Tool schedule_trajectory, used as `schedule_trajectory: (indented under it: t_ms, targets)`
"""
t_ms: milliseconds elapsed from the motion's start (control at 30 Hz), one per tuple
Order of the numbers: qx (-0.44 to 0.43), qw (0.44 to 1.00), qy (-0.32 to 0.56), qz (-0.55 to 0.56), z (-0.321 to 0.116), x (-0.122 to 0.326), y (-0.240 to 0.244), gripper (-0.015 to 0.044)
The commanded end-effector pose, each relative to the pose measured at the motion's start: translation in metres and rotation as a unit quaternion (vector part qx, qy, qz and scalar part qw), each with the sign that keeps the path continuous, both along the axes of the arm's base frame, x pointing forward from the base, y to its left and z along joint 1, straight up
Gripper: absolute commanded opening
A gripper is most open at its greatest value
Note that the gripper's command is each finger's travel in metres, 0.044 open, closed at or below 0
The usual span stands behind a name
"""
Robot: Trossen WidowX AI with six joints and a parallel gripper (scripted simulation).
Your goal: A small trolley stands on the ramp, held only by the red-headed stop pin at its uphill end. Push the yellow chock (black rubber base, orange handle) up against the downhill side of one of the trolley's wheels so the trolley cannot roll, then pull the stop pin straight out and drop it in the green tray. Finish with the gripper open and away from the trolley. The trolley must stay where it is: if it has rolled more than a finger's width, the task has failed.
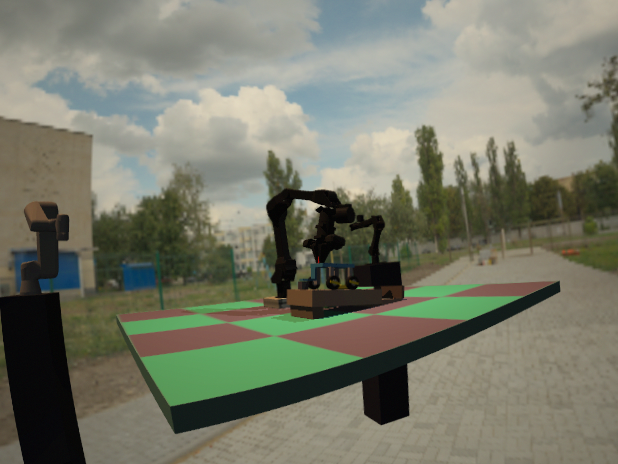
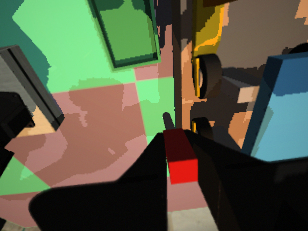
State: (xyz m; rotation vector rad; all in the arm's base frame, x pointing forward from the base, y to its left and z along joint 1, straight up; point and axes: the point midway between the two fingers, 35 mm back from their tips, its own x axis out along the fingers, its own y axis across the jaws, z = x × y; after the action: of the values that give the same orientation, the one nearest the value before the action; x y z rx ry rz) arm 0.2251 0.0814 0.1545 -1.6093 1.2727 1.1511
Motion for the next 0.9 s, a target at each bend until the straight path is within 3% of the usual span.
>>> schedule_trajectory:
  t_ms: [0, 567, 867]
  targets:
    - [0.001, 1.0, 0.005, -0.002, -0.004, -0.003, 0.014, 0.0]
    - [0.003, 1.0, 0.006, 0.001, -0.017, -0.017, 0.066, 0.0]
    - [0.017, 0.991, 0.036, 0.124, -0.017, -0.018, 0.064, 0.0]
